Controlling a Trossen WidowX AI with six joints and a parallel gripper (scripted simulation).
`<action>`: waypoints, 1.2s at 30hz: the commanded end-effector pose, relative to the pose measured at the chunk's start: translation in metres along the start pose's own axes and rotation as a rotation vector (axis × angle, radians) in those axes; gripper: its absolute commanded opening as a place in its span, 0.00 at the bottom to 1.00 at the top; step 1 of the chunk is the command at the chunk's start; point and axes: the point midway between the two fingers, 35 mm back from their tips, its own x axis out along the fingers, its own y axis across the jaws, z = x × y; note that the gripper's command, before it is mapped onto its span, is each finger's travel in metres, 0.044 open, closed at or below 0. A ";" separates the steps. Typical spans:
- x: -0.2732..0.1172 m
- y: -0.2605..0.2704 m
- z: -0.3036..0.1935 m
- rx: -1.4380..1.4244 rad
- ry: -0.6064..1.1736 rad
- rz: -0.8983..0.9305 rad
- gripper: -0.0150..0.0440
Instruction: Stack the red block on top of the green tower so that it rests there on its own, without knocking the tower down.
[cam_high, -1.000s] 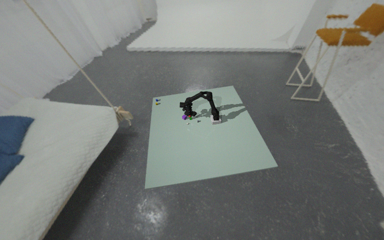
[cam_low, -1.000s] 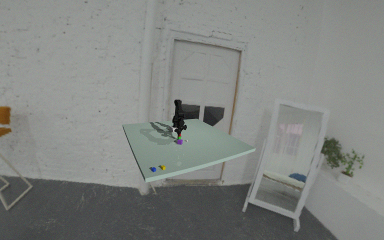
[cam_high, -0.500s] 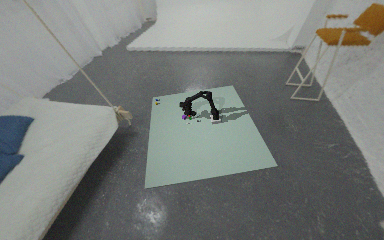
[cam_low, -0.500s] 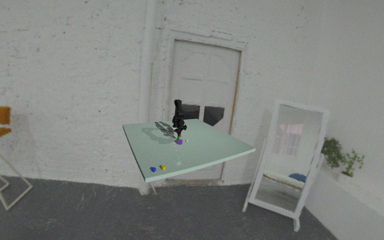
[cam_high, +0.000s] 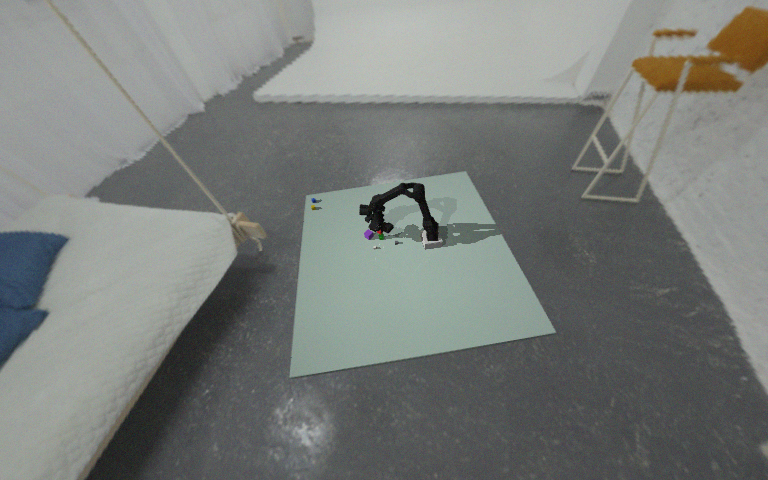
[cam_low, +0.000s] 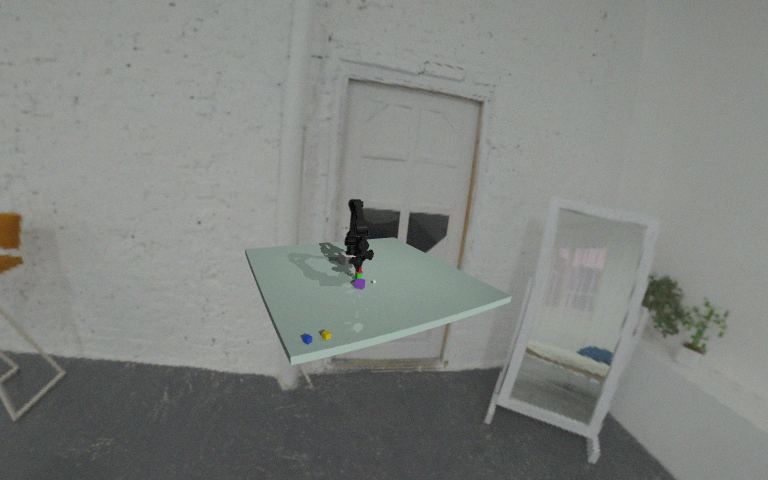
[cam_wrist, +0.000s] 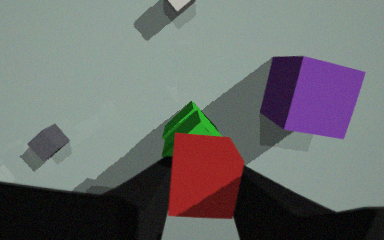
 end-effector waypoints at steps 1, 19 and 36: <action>0.001 0.000 0.000 0.000 0.000 0.001 0.39; 0.001 0.000 0.000 0.000 0.000 0.001 1.00; 0.001 0.000 0.000 0.000 0.000 0.001 1.00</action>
